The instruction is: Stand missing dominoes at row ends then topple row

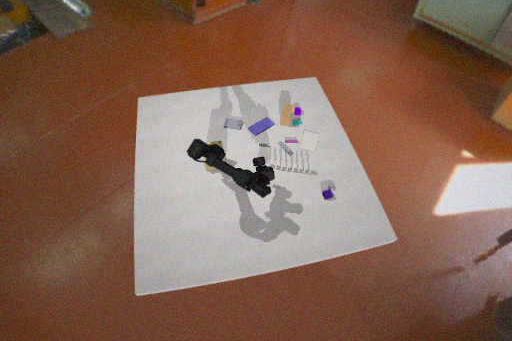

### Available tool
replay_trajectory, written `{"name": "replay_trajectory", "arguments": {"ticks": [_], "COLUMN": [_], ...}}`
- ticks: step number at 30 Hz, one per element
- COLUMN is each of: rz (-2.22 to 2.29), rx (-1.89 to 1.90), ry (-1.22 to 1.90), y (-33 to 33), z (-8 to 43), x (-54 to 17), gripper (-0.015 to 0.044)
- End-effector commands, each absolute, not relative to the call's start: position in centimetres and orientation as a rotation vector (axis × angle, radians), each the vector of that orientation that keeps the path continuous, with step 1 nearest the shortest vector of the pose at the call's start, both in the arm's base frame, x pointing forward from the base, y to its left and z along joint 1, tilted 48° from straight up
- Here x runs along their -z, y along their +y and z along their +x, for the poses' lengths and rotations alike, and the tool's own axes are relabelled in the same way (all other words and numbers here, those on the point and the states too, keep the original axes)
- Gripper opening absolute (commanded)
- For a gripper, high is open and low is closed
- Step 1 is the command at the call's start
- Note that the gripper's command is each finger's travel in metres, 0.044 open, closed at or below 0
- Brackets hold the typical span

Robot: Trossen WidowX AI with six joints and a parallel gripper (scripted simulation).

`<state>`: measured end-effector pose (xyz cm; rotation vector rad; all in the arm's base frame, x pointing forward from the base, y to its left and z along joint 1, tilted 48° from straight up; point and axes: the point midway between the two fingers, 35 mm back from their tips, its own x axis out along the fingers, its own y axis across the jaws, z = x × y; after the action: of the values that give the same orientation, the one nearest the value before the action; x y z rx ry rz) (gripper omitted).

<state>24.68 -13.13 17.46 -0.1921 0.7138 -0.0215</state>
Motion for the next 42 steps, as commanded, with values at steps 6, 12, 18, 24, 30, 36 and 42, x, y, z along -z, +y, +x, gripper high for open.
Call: {"name": "replay_trajectory", "arguments": {"ticks": [6, 12, 18, 24, 30, 36, 42], "rz": [-0.293, -0.384, -0.492, -0.616, -0.751, -0.859, -0.859], "rx": [-0.016, -0.034, -0.050, -0.066, -0.084, -0.100, -0.100], "ry": [0.515, 0.390, 0.274, 0.168, 0.075, 0.013, 0.013], "y": [-13.7, -13.9, -13.9, -13.5, -12.9, -12.2, -12.2], "z": [24.1, 23.4, 22.5, 21.3, 20.0, 18.9, 18.9], "x": [-18.7, -19.6, -20.4, -21.1, -21.5, -21.5, -21.5], "gripper": [0.0107, 0.0107, 0.0107, 0.0107, 0.0107, 0.0107, 0.0107]}}
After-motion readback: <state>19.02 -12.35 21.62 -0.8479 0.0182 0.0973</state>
